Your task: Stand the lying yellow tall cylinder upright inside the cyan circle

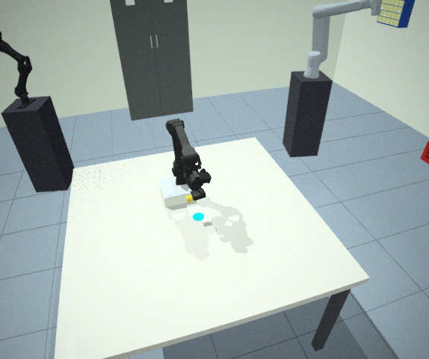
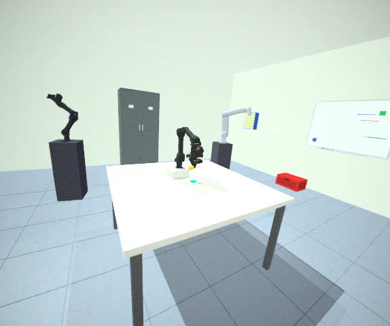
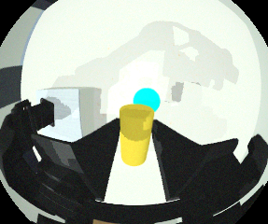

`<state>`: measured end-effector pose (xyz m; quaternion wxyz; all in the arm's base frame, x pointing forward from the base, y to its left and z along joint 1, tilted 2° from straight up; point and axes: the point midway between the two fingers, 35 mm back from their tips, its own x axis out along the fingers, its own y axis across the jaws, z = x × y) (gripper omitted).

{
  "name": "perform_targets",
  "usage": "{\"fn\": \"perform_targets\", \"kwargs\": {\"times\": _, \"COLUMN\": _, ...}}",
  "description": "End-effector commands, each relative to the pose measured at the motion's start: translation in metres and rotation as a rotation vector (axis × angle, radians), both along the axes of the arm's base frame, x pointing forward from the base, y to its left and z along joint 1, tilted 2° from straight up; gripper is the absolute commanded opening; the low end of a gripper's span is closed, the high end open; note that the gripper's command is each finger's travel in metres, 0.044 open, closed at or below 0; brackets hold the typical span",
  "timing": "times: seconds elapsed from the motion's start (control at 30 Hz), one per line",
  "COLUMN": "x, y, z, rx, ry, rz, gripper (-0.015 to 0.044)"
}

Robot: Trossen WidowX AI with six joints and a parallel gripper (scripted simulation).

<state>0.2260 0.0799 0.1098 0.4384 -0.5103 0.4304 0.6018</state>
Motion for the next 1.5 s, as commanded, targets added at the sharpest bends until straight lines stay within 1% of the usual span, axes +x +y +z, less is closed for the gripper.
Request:
{"fn": "perform_targets", "kwargs": {"times": 0.0, "x": -0.0027, "y": -0.0006, "z": -0.0028, "rx": 0.017, "ry": 0.026, "rz": 0.010, "gripper": 0.0105}}
{"fn": "perform_targets", "kwargs": {"times": 1.47, "x": -0.0126, "y": -0.0061, "z": -0.0122, "rx": 0.252, "ry": 0.187, "rz": 0.047, "gripper": 0.0105}}
